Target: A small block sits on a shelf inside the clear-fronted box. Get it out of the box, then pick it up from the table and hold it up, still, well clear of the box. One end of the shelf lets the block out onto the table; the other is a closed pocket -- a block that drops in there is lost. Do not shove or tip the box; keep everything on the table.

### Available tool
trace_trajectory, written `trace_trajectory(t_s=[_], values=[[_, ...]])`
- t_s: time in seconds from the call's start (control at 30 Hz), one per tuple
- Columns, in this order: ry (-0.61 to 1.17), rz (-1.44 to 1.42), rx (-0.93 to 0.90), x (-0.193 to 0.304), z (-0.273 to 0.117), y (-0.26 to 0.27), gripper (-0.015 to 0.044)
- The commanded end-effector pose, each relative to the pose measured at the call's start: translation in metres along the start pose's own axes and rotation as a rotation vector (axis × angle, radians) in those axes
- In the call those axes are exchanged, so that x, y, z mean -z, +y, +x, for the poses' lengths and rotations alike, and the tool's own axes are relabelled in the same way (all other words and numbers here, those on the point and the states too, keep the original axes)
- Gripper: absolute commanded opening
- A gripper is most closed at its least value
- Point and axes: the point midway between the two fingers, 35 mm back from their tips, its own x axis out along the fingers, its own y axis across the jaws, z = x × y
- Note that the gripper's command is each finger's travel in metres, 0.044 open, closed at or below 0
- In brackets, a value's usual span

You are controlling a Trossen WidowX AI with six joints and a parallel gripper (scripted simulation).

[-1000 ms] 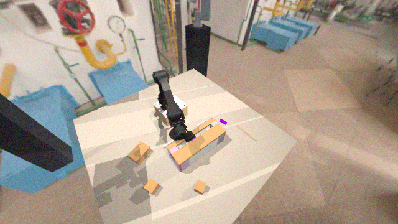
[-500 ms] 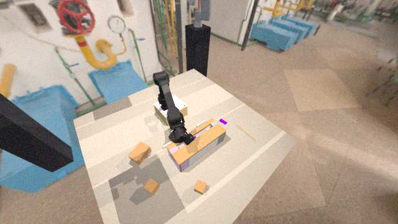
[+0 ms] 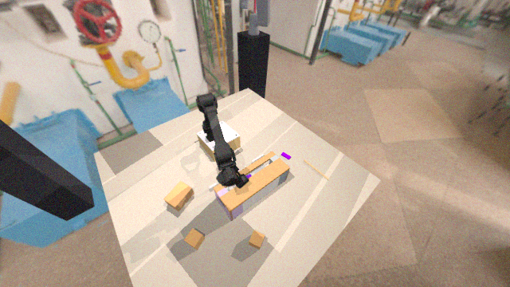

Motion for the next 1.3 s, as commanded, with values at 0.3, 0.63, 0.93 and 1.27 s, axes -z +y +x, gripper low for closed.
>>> trace_trajectory(t_s=[0.3,0.63,0.93,1.27], values=[[0.002,0.0,0.002,0.018,0.006,0.0,0.04],[0.004,0.0,0.002,0.043,0.015,0.0,0.04],[0.004,0.0,0.002,0.038,0.014,0.001,0.04],[0.004,0.0,0.002,0.04,0.014,0.001,0.04]])
